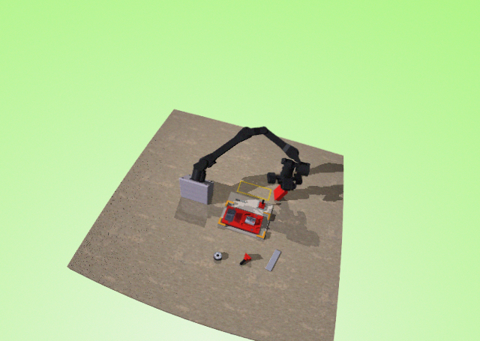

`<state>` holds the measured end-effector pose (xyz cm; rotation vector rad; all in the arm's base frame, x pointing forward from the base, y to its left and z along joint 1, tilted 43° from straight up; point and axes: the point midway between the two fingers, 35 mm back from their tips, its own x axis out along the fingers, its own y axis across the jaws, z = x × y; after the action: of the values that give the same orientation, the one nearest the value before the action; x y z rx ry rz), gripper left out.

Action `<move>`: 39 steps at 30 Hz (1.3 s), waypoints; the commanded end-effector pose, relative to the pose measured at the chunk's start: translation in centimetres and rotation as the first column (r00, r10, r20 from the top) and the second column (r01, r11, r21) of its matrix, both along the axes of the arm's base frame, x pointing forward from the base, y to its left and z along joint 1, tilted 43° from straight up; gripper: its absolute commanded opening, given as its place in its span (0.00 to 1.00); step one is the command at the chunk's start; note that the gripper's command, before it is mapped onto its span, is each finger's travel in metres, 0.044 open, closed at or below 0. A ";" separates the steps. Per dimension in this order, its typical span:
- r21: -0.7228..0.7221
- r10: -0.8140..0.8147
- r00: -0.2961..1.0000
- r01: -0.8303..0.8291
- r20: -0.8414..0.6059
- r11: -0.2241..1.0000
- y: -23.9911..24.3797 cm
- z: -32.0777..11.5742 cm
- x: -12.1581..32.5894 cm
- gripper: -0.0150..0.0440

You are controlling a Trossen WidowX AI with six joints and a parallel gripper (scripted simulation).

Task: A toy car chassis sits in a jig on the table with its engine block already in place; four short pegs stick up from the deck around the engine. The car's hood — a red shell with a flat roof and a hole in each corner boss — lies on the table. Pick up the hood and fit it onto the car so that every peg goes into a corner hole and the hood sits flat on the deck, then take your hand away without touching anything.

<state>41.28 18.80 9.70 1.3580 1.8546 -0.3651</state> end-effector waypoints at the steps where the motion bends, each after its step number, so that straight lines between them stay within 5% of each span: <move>1: -0.003 -0.001 1.000 0.001 -0.018 1.000 0.2 -0.5 0.0 0.25; 11: -0.004 -0.007 1.000 0.007 -0.023 1.000 -0.3 0.2 0.5 0.25; 21: -0.005 -0.060 0.996 0.060 -0.068 0.998 -5.1 5.7 1.2 0.25; 39: -0.007 -0.068 0.997 0.068 -0.044 0.998 -5.0 5.6 1.4 0.25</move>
<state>42.70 13.81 15.26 1.4193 1.8457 -0.4345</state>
